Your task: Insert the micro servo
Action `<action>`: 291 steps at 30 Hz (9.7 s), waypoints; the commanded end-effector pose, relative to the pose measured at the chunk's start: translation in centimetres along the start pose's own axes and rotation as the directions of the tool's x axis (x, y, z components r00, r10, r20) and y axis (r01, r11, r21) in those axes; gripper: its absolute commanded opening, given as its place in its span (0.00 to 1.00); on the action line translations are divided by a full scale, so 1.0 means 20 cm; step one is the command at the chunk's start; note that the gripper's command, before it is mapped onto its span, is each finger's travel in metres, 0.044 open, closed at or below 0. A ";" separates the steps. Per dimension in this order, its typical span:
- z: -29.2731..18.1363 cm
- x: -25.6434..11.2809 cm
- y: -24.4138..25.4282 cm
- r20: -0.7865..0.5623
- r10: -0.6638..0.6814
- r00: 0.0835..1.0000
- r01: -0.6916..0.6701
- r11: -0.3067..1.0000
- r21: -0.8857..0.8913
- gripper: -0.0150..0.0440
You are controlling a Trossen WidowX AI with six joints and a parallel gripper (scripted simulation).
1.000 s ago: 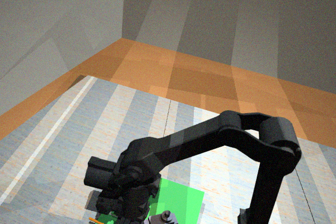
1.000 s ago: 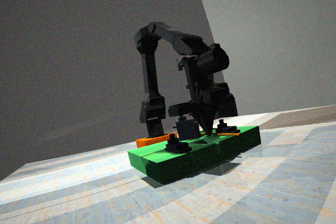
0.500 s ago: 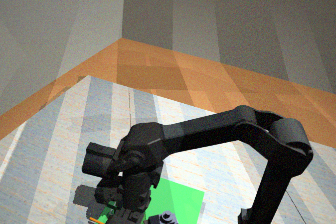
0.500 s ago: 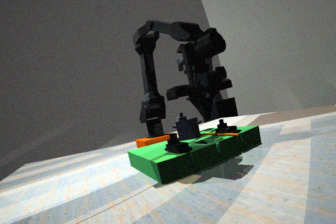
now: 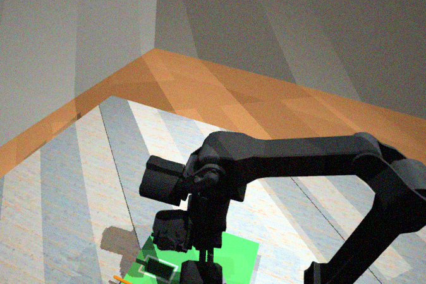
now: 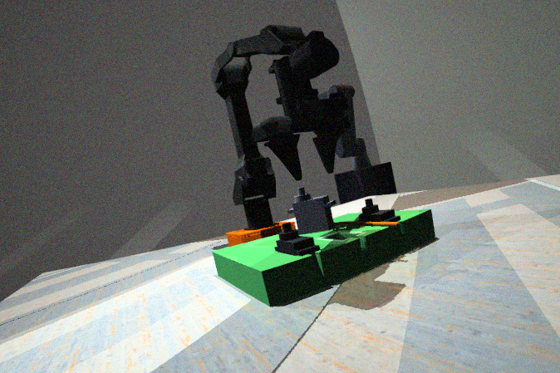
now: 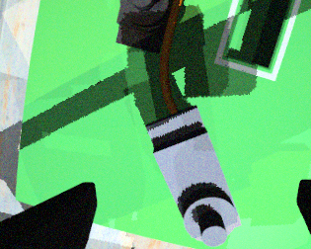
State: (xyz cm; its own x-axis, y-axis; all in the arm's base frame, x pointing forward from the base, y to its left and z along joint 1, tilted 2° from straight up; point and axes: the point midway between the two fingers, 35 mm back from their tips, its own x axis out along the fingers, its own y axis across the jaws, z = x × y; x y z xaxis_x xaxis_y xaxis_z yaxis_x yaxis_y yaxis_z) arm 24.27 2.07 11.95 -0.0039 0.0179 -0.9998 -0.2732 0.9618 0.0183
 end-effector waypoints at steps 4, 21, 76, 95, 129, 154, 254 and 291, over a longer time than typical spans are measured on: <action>-0.02 0.05 0.00 -0.008 0.004 1.000 -0.004 1.000 -0.018 1.00; -0.02 0.20 0.00 -0.008 0.004 1.000 -0.004 1.000 -0.018 1.00; -0.09 0.08 -0.13 -0.009 0.001 1.000 -0.001 1.000 -0.018 0.25; -0.02 0.08 -0.15 -0.008 0.001 1.000 0.001 0.983 0.181 0.25; 0.44 0.08 -0.29 0.000 -0.001 1.000 0.001 0.959 0.285 0.25; 0.44 0.17 -0.27 0.000 -0.001 1.000 0.001 0.957 0.289 0.25; 0.39 0.23 -0.27 0.000 -0.003 1.000 0.002 0.893 0.450 0.66; -0.08 -0.32 -0.13 0.004 -0.004 1.000 0.002 0.891 0.454 1.00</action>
State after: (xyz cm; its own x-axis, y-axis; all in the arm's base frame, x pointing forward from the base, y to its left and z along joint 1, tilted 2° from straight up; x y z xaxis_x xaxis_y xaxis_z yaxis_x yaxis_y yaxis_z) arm 23.51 -0.97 18.30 0.0016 0.0151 -0.9999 0.1955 0.9806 0.0151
